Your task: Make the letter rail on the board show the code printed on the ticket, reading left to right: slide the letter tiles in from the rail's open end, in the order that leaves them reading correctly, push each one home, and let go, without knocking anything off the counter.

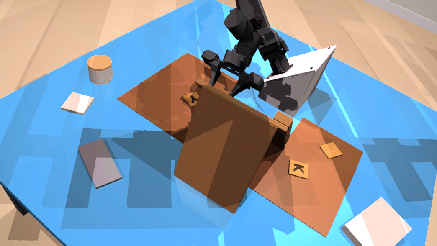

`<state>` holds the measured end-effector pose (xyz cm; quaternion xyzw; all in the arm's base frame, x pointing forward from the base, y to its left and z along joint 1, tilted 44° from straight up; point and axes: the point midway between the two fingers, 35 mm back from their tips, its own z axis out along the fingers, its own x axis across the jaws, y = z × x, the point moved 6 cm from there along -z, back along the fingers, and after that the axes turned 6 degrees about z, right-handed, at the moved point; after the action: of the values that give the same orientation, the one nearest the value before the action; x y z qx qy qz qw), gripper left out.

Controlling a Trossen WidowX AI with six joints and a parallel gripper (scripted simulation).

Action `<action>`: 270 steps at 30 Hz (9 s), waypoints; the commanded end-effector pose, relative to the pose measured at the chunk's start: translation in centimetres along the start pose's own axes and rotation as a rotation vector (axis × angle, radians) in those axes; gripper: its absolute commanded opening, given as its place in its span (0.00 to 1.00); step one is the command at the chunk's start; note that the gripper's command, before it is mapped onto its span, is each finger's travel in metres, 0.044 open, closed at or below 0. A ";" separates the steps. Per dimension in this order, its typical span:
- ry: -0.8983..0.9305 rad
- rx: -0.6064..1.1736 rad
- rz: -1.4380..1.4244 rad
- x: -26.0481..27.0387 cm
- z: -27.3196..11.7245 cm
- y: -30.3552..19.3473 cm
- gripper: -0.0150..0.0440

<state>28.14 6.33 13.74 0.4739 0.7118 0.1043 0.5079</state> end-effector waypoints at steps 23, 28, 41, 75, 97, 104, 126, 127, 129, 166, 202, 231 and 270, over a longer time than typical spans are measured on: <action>-0.004 0.002 0.002 1.8 0.0 -0.3 0.25; -0.003 0.002 0.003 2.2 0.0 -0.4 0.25; -0.003 0.002 0.003 3.0 0.0 -0.4 0.25; -0.002 0.002 0.004 5.1 0.0 -0.4 0.25; -0.002 0.001 0.005 6.4 0.0 -0.4 0.25; -0.002 0.001 0.005 6.8 0.0 -0.4 0.25; -0.001 0.002 0.005 7.3 -0.7 -0.7 0.75; -0.001 0.002 0.005 7.3 -0.8 -0.7 0.75; -0.001 0.002 0.005 7.3 -1.0 -0.7 0.75; 0.000 0.003 0.005 7.7 -3.6 -0.9 0.75; 0.001 0.004 0.005 7.5 -4.5 -0.8 0.75; 0.007 0.007 -0.002 7.5 -4.5 -0.9 0.25; -0.073 0.693 0.008 4.4 -0.6 5.6 0.25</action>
<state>30.46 12.82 14.88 0.6220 0.6846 -0.1622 0.3438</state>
